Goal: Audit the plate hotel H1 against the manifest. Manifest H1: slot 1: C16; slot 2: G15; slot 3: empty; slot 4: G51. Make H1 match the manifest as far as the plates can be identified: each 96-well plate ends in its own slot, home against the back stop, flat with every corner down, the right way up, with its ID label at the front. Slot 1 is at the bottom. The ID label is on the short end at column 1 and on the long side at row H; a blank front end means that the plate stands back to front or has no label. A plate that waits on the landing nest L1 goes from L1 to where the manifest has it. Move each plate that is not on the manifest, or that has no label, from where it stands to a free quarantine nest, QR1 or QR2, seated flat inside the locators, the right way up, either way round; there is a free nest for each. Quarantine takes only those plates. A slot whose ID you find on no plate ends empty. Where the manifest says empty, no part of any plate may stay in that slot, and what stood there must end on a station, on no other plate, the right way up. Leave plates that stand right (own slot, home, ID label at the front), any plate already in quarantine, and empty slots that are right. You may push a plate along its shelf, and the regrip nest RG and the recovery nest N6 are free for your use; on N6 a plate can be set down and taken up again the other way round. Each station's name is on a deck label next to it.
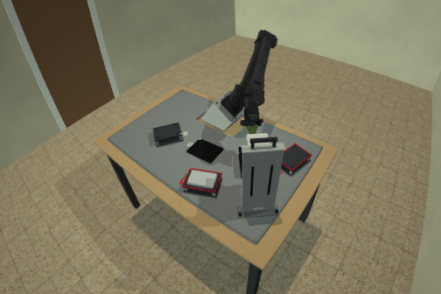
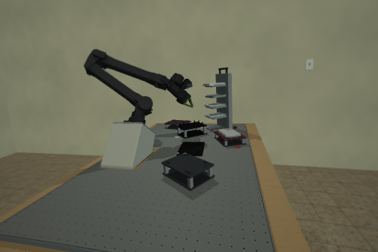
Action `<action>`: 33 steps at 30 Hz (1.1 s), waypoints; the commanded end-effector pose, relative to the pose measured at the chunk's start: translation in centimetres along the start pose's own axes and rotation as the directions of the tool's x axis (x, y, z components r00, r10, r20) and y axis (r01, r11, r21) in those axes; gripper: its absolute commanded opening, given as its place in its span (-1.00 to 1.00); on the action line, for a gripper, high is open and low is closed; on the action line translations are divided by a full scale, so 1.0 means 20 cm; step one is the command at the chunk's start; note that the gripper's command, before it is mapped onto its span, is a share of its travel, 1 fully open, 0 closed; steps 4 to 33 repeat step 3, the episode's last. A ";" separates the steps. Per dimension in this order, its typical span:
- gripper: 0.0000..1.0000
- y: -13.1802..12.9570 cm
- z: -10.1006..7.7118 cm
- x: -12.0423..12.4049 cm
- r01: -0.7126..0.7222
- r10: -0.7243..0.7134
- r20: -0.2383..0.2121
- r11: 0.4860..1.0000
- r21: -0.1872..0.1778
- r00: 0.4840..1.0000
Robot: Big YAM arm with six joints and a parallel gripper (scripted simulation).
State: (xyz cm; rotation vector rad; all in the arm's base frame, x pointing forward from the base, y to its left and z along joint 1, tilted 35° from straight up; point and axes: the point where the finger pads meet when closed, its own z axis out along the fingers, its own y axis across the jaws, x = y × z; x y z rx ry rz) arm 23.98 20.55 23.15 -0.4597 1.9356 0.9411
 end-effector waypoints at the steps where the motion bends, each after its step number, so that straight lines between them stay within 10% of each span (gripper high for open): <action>1: -1.00 0.04 -0.02 -0.12 0.019 -0.018 0.035 1.000 -0.005 0.999; 33: -1.00 0.04 -0.02 -0.12 0.019 -0.018 0.035 1.000 -0.005 0.999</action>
